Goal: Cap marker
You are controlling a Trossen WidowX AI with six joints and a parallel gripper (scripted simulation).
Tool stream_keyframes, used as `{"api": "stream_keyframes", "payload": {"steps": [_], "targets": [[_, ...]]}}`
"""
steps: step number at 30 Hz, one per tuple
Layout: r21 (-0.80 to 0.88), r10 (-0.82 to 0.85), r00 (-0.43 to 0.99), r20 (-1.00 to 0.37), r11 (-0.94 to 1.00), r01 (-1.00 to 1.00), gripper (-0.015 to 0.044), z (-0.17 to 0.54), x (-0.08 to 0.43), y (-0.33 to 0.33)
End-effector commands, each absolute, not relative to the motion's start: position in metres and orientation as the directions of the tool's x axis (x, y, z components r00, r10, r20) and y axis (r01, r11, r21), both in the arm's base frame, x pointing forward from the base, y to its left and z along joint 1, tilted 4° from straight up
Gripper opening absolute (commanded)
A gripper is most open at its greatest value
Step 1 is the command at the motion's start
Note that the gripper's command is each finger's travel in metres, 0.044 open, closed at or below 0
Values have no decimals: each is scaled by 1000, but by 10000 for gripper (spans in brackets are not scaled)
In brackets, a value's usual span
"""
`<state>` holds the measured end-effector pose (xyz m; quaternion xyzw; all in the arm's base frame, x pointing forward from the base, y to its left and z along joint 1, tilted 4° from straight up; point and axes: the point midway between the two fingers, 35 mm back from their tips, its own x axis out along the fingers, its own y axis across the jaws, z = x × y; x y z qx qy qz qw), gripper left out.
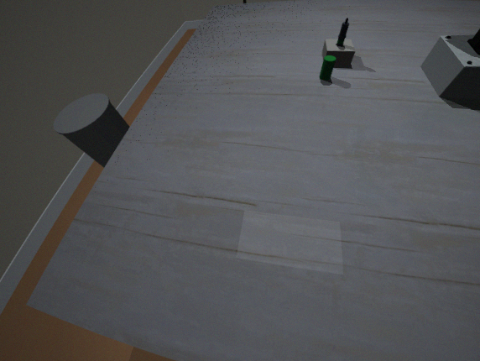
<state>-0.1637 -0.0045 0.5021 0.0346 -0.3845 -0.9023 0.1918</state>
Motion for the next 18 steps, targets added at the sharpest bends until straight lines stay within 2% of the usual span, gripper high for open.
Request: {"api": "stream_keyframes", "payload": {"steps": [1,6,18], "targets": [[707,-367,-926,86,-632,317,374,502,-164,-4],[702,-235,-965,115,-668,247,250,505,-166,25],[677,71,-980,188,-732,77,250,509,-161,104]]}}
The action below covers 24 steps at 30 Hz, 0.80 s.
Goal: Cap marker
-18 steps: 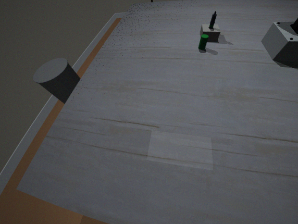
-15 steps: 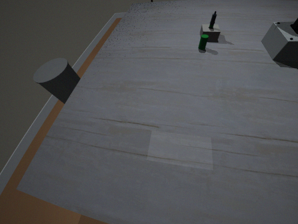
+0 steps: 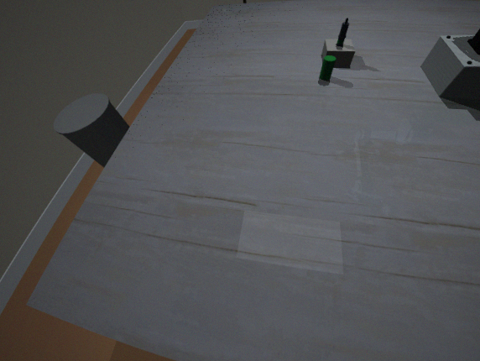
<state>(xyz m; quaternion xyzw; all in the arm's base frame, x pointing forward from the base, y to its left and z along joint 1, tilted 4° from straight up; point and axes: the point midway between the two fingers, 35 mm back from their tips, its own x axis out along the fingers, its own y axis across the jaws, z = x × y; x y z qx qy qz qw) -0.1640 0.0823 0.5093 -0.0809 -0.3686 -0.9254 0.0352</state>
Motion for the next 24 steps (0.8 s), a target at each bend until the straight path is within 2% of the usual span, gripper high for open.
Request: {"api": "stream_keyframes", "payload": {"steps": [1,6,11,18,24], "targets": [[677,115,-975,193,-735,47,250,509,-159,117],[688,368,-908,201,-712,-137,250,500,-135,185],[702,614,-771,169,-624,-343,250,483,-92,249],[688,868,-493,49,-387,-613,250,442,-6,314],[627,971,-214,-110,-100,-773,250,395,81,341]]}}
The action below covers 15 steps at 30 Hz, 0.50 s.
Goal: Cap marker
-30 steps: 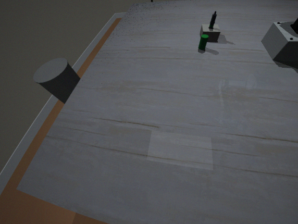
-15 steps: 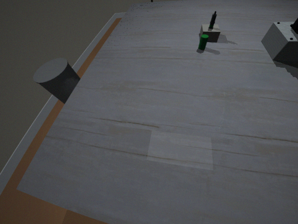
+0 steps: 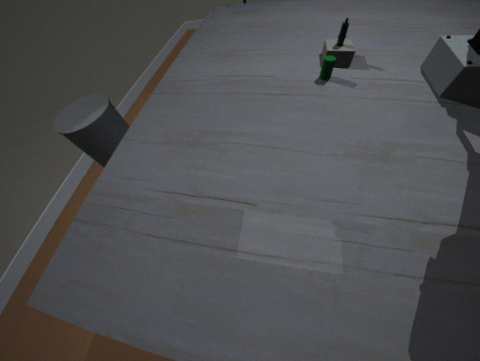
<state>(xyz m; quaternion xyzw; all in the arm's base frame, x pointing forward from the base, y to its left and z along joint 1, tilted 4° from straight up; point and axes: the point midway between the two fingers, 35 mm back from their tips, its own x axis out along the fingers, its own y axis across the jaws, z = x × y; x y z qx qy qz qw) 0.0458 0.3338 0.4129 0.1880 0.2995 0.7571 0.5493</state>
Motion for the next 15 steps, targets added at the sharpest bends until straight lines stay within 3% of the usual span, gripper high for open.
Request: {"api": "stream_keyframes", "payload": {"steps": [1,7,15], "targets": [[609,976,-168,-141,-48,-791,250,386,96,342],[472,936,88,-341,252,-845,250,330,184,333],[254,738,326,-591,553,-793,250,257,279,274]]}}
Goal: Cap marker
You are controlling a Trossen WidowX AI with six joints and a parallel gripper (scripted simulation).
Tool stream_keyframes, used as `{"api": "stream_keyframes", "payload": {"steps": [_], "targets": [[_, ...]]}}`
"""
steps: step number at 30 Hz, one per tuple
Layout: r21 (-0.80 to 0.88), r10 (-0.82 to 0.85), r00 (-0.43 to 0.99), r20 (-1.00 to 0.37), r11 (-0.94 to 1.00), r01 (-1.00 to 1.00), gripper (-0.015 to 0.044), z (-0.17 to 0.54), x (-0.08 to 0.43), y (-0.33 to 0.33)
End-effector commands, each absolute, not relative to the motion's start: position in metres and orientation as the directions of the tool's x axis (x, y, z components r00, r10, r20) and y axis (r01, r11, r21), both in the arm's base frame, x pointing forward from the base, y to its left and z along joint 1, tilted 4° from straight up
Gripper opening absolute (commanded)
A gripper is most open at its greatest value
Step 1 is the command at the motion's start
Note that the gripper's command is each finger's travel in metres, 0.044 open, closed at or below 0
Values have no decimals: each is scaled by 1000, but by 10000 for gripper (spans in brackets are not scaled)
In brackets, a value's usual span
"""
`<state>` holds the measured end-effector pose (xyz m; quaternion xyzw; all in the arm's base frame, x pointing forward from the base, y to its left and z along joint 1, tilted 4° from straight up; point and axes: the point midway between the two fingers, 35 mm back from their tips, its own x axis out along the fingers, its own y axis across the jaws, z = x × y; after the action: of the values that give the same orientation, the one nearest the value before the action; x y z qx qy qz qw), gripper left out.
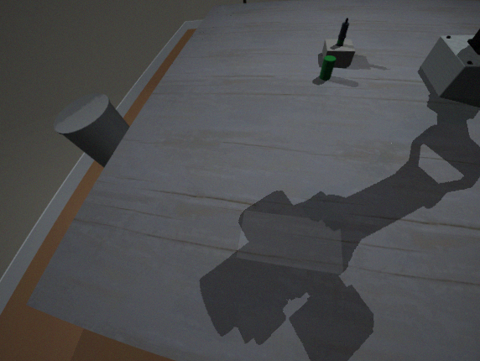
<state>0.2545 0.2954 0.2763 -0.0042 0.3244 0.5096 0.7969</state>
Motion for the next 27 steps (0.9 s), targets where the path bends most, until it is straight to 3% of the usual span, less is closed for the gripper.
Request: {"api": "stream_keyframes", "payload": {"steps": [1,9,17,27], "targets": [[225,706,343,-620,578,-785,250,248,288,264],[-3,390,358,-849,672,-740,250,171,344,167],[-80,75,158,-985,606,-791,250,112,349,52],[-68,30,105,-994,586,-808,250,92,347,29]]}}
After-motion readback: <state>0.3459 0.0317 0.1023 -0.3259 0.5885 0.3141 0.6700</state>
